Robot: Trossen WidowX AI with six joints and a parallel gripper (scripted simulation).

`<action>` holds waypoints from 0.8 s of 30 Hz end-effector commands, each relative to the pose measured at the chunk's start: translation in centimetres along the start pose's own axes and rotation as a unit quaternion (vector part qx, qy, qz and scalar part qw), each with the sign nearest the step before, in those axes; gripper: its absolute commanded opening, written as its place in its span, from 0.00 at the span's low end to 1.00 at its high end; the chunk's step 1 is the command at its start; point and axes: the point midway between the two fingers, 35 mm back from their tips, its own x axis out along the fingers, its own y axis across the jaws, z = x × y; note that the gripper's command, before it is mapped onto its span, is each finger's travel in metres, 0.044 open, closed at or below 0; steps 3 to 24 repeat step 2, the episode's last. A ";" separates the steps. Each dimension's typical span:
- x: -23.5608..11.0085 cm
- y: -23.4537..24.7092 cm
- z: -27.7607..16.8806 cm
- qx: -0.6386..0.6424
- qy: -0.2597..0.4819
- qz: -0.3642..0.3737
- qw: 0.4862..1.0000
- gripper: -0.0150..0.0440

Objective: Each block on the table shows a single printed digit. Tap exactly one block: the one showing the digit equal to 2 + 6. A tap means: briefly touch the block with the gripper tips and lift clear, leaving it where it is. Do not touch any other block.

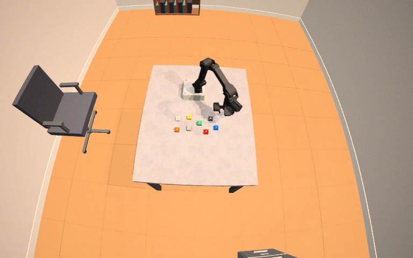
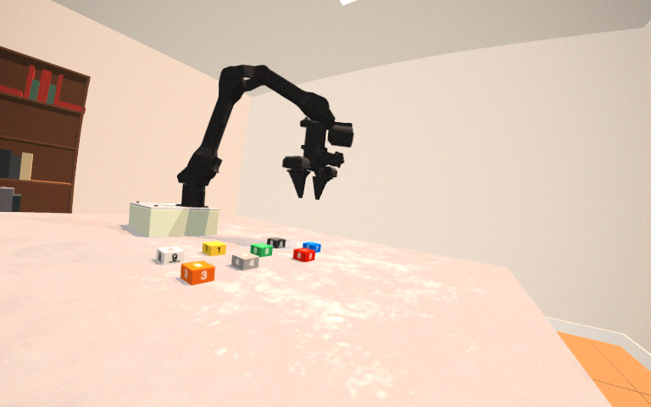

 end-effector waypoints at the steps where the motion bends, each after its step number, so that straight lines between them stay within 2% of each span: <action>1: -0.1 -0.2 -0.3 0.013 0.004 -0.004 1.000 0.93; 24: -0.1 -0.2 -0.3 0.013 0.004 -0.004 1.000 0.93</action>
